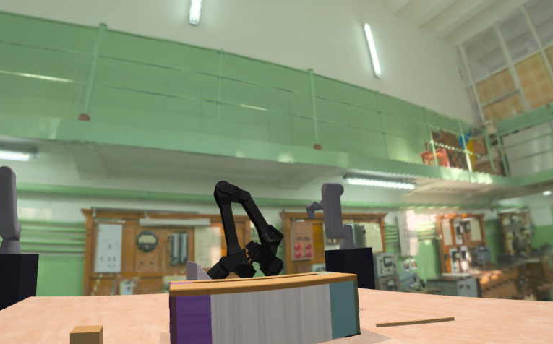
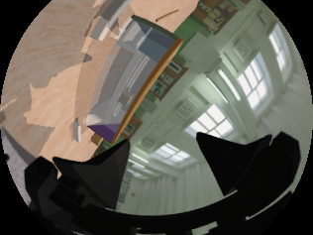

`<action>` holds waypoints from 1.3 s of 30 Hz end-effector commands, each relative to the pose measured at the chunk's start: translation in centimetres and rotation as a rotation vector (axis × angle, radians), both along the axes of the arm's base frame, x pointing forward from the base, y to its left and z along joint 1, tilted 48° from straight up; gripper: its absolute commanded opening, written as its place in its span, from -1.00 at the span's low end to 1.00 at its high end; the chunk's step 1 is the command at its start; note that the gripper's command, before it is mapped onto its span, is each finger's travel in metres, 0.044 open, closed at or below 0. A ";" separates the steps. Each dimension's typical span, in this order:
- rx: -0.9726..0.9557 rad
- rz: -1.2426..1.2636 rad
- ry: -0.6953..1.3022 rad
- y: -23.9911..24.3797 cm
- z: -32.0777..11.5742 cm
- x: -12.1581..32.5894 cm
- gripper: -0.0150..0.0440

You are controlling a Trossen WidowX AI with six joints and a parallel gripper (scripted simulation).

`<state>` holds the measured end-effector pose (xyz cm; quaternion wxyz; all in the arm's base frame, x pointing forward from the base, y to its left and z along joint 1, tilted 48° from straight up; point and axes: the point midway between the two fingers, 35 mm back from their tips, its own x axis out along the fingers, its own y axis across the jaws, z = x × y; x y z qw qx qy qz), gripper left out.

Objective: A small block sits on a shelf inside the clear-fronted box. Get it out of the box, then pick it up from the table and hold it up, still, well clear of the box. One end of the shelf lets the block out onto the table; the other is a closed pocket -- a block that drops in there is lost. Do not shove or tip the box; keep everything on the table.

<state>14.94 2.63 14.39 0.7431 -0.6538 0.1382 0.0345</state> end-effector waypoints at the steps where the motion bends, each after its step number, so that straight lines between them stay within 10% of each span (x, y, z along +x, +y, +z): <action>1: -0.006 -0.004 0.007 0.0 0.0 0.0 0.86; 18: -0.138 -0.299 0.789 0.2 -1.0 0.7 0.86; 28: 0.037 -0.130 1.283 1.2 -2.4 5.6 0.86; 39: 0.369 0.403 1.377 -1.4 -3.1 13.2 0.86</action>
